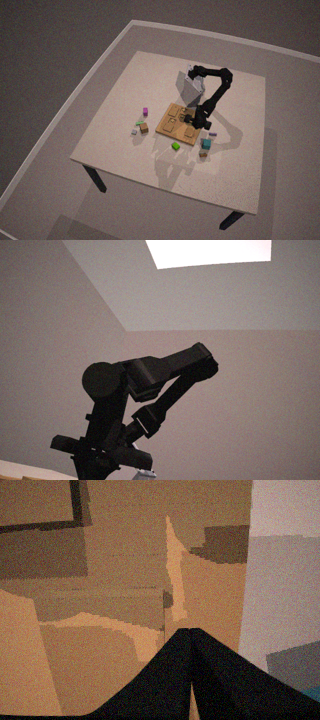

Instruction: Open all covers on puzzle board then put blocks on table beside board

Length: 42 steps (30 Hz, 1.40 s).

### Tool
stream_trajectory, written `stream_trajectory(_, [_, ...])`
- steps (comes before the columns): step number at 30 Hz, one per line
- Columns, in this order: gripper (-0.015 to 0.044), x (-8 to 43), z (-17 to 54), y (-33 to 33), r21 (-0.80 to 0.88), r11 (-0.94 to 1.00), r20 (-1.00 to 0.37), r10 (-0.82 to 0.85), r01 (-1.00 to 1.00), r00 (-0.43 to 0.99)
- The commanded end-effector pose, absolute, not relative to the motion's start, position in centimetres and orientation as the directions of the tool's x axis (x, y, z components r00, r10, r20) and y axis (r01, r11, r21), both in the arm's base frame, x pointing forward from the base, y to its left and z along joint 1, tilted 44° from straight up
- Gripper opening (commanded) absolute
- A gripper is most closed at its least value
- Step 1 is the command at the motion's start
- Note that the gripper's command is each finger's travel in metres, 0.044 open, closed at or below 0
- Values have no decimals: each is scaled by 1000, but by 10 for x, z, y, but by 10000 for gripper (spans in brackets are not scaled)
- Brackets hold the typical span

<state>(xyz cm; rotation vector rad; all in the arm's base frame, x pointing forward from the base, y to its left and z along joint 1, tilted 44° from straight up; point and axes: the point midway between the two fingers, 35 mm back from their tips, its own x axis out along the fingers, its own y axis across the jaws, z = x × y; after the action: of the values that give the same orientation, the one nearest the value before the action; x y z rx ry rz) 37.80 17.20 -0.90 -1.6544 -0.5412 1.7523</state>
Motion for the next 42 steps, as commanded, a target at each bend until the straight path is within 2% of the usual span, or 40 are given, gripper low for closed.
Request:
stream_trajectory(1, [0,377,-14,175,-690,-700,-714,700,-186,17])
stream_trajectory(42, [0,364,-42,161,-689,-700,-715,699,-187,16])
